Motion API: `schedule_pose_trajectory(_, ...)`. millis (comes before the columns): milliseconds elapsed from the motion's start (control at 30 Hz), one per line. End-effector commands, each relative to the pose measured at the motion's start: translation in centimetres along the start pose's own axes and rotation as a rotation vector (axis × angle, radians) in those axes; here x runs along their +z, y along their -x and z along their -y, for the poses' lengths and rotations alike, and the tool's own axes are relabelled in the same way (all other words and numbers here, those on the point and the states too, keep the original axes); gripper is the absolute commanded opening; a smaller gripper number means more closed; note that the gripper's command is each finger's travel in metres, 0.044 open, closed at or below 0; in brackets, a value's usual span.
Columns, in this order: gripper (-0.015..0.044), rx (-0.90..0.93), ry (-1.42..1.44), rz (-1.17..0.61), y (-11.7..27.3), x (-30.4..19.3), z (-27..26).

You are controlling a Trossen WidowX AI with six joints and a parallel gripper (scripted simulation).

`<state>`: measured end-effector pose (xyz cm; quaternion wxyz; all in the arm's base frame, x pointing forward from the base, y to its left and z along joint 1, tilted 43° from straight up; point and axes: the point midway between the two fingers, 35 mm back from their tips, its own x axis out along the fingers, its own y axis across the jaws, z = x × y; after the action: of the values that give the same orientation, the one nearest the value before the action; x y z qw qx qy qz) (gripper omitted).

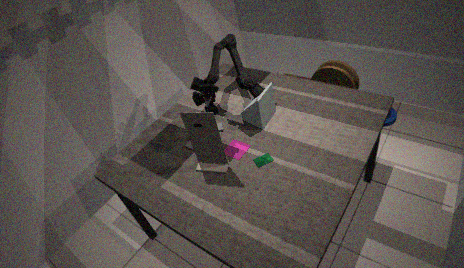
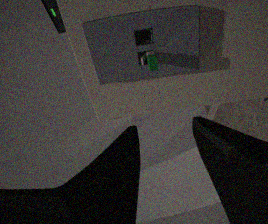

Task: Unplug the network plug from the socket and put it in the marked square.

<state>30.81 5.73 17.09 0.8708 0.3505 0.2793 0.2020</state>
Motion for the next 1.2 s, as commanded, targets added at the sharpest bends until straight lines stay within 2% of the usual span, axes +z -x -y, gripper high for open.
schedule_pose_trajectory(0,0.0156,-0.002,-0.004,0.003,-1.4,0.5,0.0)
schedule_pose_trajectory(233,0.0156,-0.001,-0.005,0.007,-3.7,1.0,0.0)
schedule_pose_trajectory(1167,0.0156,-0.001,-0.005,0.008,-6.9,2.1,0.0)
